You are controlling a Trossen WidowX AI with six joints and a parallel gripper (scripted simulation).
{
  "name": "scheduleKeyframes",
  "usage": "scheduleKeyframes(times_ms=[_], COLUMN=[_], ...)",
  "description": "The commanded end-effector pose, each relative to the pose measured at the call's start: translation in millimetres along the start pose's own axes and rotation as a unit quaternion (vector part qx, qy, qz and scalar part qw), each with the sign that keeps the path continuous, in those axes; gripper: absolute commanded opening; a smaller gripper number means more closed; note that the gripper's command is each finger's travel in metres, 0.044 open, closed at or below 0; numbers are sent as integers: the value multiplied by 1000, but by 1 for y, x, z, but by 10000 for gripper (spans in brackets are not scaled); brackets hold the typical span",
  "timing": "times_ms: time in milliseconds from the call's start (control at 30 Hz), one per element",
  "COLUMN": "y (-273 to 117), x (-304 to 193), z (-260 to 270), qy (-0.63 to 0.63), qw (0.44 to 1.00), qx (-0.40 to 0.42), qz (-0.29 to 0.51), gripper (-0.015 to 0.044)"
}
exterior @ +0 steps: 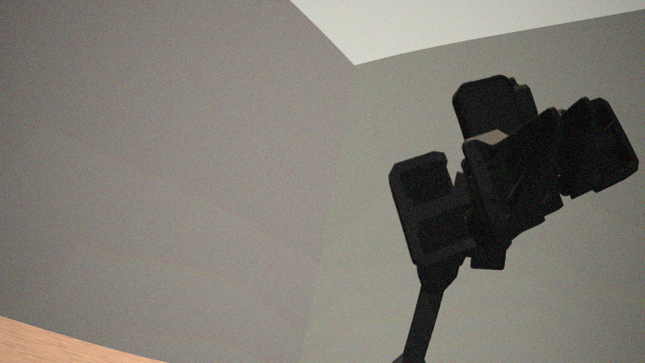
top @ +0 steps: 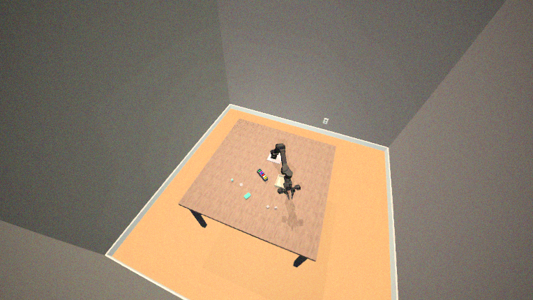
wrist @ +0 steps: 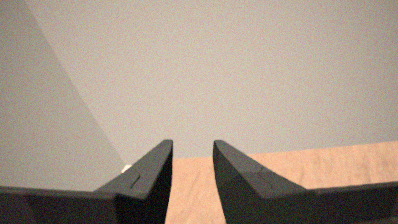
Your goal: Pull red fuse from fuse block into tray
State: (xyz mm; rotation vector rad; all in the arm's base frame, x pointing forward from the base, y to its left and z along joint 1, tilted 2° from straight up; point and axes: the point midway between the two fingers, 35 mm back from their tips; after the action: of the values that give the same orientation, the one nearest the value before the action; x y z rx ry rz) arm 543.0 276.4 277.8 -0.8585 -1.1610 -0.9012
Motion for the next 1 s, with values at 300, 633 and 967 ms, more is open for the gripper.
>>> scheduleKeyframes(times_ms=[300, 633, 967], y=[-93, -216, -334], x=[-94, -148, -173], z=[-153, -213, -219], qy=[48, 127, 216], qw=[943, 835, 705], qx=[-163, -260, -314], qz=[287, 469, 598], gripper=[74, 74, 74])
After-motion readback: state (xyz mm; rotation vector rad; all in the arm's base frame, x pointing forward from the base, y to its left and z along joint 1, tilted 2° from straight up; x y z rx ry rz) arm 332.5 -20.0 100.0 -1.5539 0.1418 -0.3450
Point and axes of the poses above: the point midway between the two fingers, 35 mm back from their tips, its own y axis out along the fingers, its own z axis across the jaws, x = y × z, and after that the axes turned 14 degrees about -y, right-handed
